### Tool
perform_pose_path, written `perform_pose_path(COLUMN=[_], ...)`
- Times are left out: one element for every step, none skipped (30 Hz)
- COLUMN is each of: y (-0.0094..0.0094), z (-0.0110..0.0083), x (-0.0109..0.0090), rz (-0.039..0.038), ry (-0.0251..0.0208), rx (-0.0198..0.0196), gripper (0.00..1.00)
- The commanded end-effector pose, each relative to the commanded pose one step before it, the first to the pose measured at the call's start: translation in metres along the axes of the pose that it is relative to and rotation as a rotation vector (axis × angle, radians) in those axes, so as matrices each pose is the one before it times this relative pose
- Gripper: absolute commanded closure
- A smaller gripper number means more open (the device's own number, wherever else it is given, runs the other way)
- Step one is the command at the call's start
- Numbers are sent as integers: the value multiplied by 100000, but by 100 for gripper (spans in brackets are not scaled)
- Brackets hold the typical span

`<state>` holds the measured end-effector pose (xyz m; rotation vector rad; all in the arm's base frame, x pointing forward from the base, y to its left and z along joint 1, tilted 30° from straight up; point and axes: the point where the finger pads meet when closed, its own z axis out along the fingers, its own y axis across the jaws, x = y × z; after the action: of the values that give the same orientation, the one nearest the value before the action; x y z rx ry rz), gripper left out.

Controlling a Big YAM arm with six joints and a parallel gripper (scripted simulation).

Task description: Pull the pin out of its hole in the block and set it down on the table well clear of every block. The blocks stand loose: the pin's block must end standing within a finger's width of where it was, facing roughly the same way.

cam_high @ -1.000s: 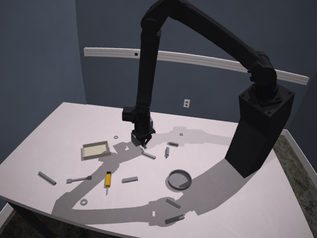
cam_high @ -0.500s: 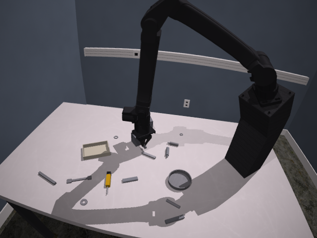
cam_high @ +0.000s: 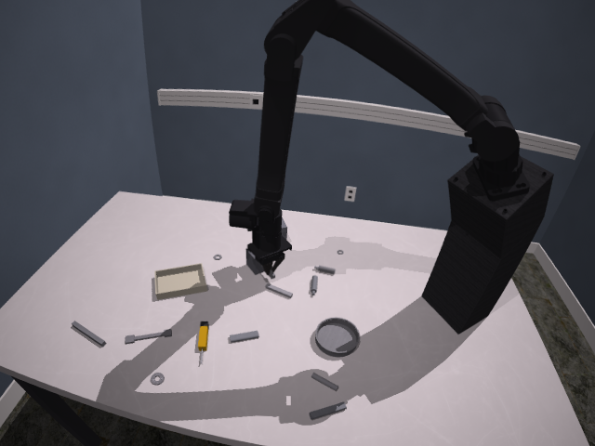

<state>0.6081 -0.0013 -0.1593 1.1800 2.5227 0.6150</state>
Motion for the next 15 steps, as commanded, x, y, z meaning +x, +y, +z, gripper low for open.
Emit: perform_pose_path(y=[-158, 0, -1, 0, 0, -4, -9, -12, -14, -13, -9, -4, -1, 0, 0], z=[1003, 0, 1, 0, 0, 4, 9, 12, 14, 13, 9, 5, 1, 0, 0], x=[4230, 0, 11, 0, 0, 61, 126, 176, 195, 176, 126, 61, 11, 0, 0], rz=[-1128, 0, -7, 0, 0, -41, -84, -117, -129, -116, -83, -40, -7, 0, 0], ry=[6947, 0, 24, 0, 0, 135, 277, 387, 428, 387, 276, 134, 24, 0, 0], rx=[3042, 0, 7, 0, 0, 38, 79, 111, 123, 111, 80, 39, 7, 0, 0], gripper=[100, 100, 100, 100, 100, 100, 100, 100, 100, 100, 100, 100, 100, 100, 100])
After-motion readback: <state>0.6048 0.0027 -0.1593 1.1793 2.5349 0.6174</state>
